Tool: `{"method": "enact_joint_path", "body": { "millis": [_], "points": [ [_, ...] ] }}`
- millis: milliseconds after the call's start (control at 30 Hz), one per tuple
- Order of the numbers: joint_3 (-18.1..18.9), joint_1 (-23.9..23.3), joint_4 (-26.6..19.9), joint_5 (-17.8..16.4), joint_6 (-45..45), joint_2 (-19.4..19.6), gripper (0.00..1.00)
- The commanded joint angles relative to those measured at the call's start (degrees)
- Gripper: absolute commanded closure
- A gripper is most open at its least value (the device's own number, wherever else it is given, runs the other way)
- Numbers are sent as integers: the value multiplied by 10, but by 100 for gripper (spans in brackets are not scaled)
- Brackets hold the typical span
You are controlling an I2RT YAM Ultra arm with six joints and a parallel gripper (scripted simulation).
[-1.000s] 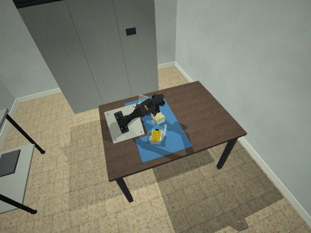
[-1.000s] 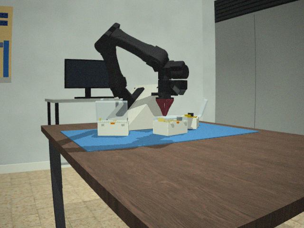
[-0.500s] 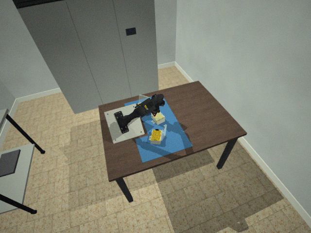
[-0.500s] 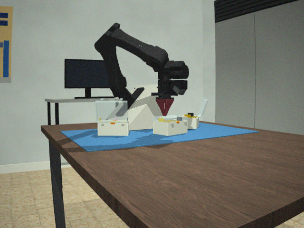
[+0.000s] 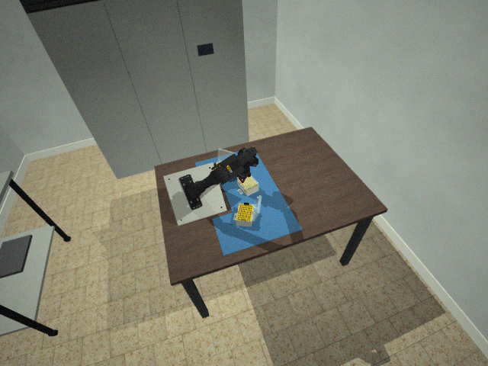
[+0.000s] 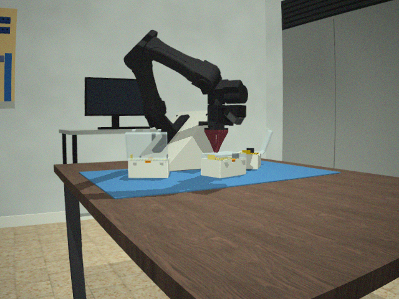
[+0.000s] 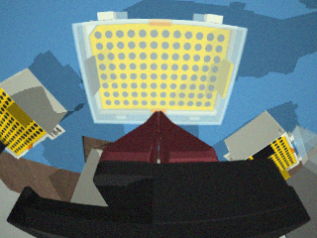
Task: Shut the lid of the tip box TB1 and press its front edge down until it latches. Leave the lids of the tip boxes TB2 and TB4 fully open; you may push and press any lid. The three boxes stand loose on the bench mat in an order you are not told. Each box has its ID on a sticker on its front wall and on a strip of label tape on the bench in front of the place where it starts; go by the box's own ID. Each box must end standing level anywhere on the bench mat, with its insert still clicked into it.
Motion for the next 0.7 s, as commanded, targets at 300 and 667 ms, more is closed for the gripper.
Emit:
{"method": "enact_joint_path", "body": {
  "millis": [300,667],
  "points": [
    [-6,-10,30,2,-6,5,100],
    [-6,-10,30,2,-6,5,100]
  ]
}}
